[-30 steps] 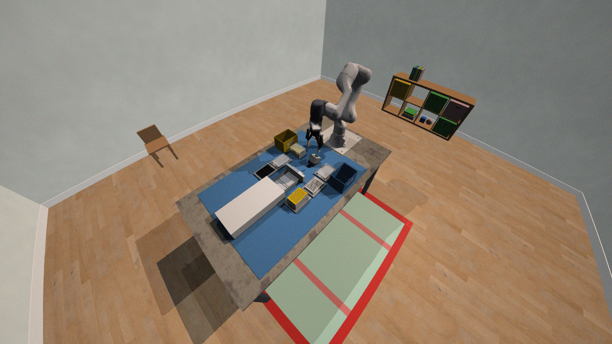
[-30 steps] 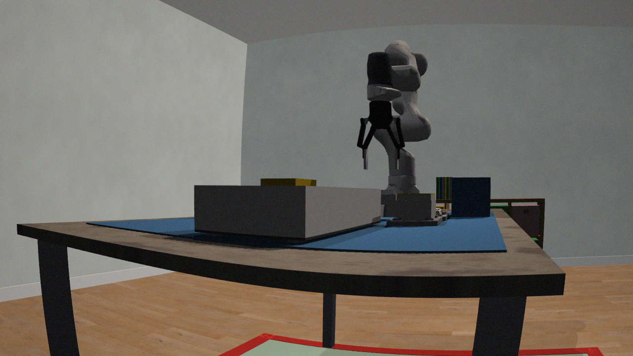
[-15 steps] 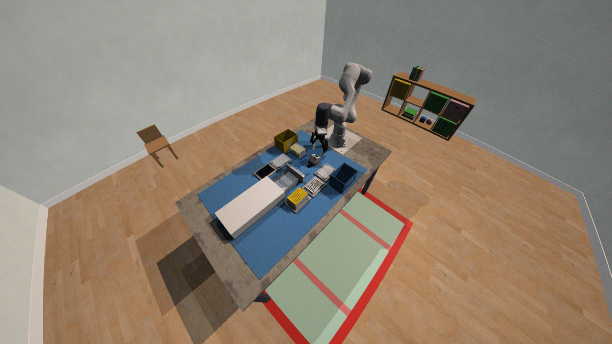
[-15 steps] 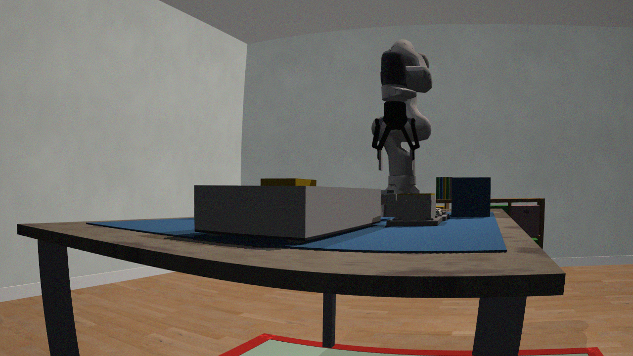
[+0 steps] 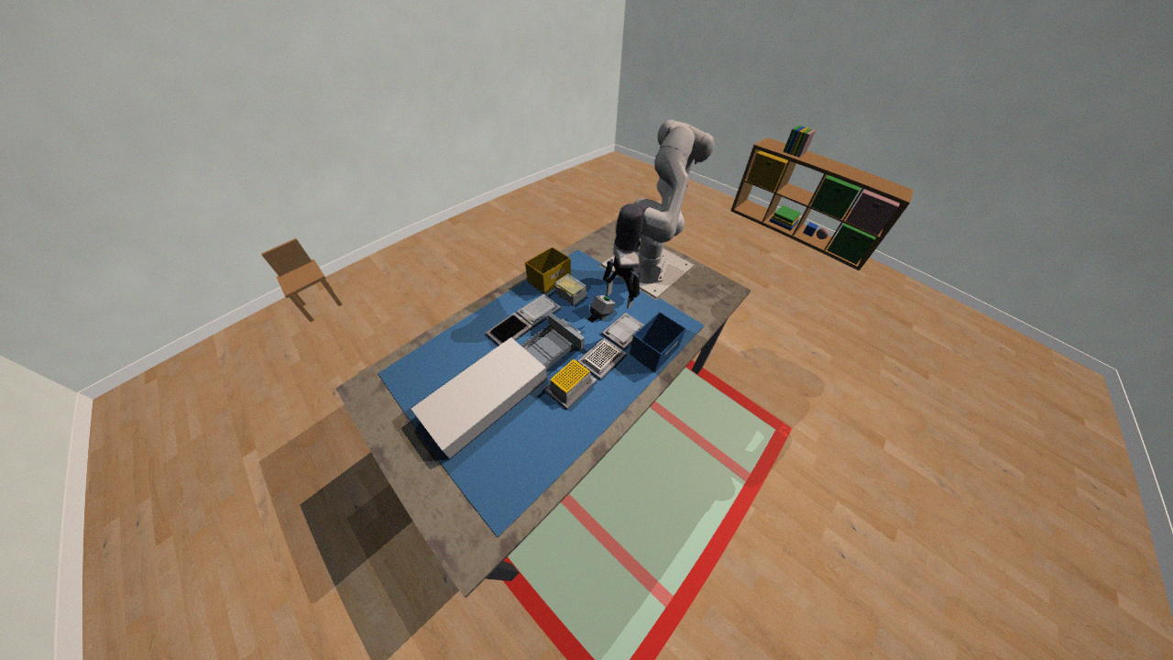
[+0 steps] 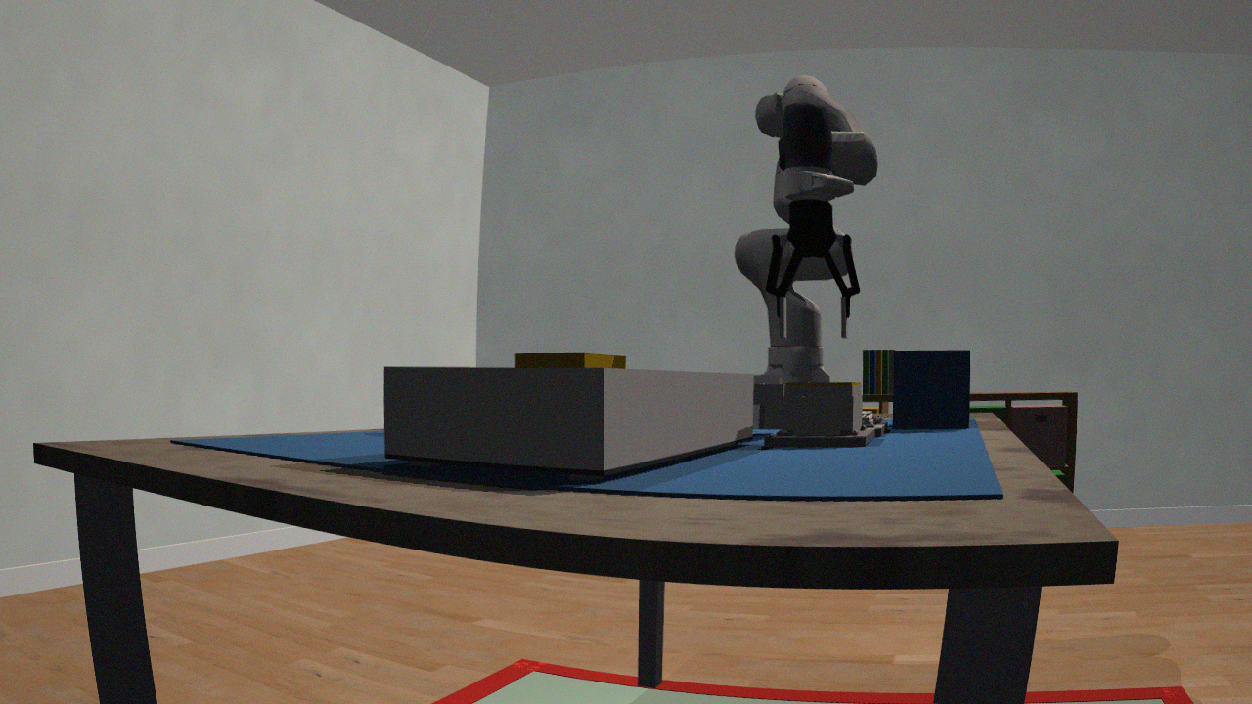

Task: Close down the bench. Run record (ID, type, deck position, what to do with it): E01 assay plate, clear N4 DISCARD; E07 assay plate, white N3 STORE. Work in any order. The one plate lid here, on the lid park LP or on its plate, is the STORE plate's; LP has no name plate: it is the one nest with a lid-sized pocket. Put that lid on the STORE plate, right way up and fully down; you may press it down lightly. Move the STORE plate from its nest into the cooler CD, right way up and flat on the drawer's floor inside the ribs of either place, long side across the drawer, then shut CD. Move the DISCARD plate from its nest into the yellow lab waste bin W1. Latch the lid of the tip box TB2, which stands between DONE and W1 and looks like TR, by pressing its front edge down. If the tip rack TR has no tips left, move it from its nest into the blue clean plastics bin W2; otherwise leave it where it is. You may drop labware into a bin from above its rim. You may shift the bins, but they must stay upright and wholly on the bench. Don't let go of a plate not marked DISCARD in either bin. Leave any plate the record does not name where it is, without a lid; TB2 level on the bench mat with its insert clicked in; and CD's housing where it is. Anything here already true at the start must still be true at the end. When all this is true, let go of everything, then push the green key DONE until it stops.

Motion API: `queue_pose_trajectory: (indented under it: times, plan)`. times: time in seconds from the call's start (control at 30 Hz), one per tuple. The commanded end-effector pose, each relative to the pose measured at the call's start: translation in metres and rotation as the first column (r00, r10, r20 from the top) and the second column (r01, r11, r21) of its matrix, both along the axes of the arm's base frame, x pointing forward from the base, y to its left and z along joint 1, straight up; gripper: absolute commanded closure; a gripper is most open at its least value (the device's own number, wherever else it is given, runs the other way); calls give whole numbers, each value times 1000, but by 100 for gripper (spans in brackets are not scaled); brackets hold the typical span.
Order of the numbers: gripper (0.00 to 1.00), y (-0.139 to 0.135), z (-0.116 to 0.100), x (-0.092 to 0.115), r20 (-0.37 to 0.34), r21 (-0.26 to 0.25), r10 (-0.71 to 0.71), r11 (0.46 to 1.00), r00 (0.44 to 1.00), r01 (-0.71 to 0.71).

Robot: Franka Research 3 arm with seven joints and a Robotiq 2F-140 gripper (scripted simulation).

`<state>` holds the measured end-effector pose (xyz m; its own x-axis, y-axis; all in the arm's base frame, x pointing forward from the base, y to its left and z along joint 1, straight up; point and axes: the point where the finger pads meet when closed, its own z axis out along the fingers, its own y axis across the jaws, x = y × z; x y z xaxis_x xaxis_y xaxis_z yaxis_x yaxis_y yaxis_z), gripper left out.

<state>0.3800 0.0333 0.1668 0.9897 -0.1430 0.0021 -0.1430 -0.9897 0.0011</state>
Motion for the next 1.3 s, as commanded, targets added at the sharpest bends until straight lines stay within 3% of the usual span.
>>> queue_pose_trajectory:
  times: [0.0, 0.37, 1.27]
  plan:
    - [34, 12, 0, 5, 6, 5, -44, 999, 999, 43]
    - [34, 52, -2, 17, 6, 5, -44, 999, 999, 43]
    - [34, 52, -2, 17, 6, 5, -44, 999, 999, 43]
